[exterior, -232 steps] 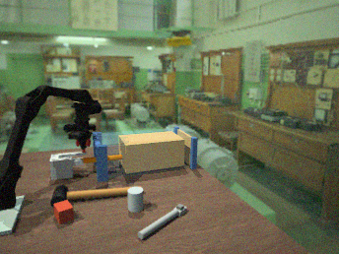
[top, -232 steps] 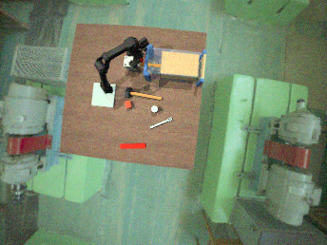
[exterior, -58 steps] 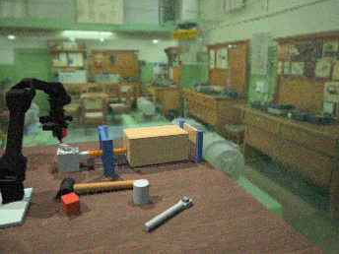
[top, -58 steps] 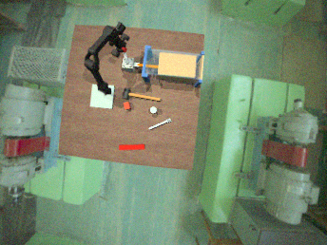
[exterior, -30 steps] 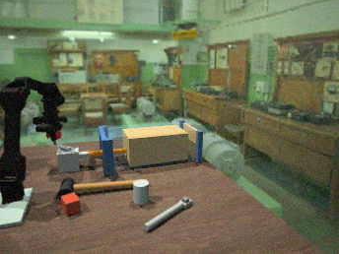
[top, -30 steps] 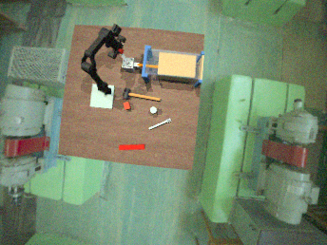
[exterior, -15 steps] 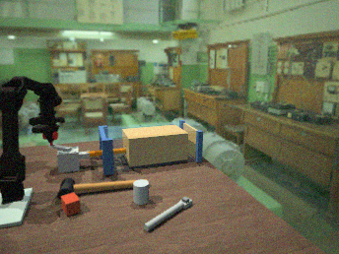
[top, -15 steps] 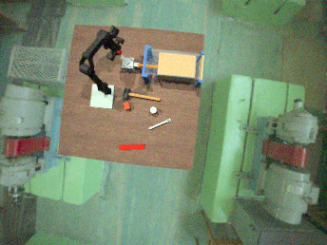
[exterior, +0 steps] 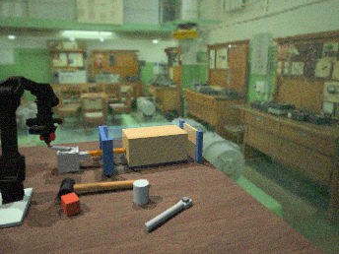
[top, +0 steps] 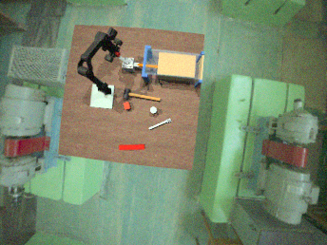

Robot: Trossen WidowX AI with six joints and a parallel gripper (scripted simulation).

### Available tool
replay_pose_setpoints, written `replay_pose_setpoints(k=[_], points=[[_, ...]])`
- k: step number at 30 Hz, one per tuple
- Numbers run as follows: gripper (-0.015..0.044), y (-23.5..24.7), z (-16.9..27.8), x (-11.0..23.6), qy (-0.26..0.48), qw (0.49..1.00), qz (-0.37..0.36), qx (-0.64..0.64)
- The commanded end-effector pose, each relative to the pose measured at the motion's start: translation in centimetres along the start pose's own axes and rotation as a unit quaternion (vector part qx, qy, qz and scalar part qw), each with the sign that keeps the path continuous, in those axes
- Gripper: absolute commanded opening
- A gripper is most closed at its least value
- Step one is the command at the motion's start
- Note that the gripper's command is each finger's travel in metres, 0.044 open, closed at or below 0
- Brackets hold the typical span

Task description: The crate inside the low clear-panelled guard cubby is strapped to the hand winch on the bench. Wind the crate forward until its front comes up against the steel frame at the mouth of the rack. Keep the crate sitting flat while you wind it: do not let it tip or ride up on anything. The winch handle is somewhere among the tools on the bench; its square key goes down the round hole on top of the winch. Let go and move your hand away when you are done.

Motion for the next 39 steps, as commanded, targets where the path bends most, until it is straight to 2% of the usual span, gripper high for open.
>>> replay_pose_setpoints(k=[1,39], points=[[0.0,1.1,0.1,-0.3,0.001,1.0,-0.015,-0.001],[0.0,5.1,1.8,-0.2,0.001,1.0,-0.016,-0.001]])
Point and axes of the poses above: the point midway between the two fingers, 35 mm back from their tips, its own x axis back along the fingers, its own y axis across the jaws, z = x × y, the point moved 1 cm from there along x, back along the fingers, and after that the axes turned 10 degrees about -x, right-handed, at the moved point
